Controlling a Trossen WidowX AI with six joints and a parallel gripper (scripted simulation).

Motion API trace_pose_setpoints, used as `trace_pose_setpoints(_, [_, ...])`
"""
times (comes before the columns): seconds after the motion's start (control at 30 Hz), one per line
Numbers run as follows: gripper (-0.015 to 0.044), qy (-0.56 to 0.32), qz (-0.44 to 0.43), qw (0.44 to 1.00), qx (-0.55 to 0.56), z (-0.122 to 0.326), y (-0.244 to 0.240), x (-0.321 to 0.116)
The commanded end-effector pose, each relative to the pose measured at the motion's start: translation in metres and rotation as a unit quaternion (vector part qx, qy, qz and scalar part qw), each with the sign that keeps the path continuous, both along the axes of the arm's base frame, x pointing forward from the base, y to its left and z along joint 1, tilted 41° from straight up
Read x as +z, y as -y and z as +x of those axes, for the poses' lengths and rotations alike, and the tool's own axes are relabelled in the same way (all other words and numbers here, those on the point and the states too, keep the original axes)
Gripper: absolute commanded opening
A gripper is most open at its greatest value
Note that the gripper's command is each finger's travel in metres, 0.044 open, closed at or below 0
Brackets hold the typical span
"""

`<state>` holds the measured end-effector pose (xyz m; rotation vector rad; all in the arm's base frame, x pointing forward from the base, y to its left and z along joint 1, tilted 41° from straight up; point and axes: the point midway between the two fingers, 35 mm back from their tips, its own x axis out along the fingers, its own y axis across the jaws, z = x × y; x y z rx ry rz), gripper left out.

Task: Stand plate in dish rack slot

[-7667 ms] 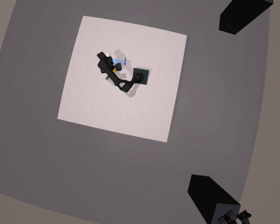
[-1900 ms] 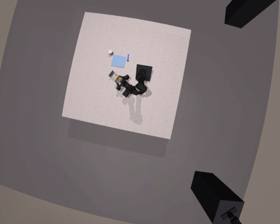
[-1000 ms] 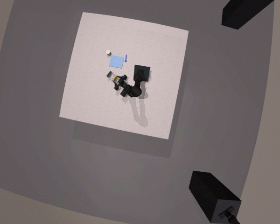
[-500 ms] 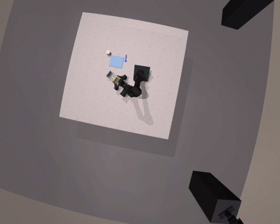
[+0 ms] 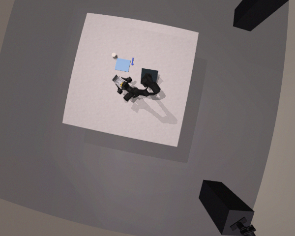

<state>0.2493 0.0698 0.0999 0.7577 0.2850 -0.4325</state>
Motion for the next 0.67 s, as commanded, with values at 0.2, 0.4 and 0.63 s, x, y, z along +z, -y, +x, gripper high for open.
trace_pose_setpoints(0.2, [0.04,0.008,-0.014,1.0,0.008,0.0,0.036,0.04])
trace_pose_setpoints(0.4, [0.04,-0.062,-0.072,0.995,0.024,0.007,0.045,0.033])
trace_pose_setpoints(0.63, [0.04,-0.159,-0.131,0.977,0.051,0.014,0.06,0.022])
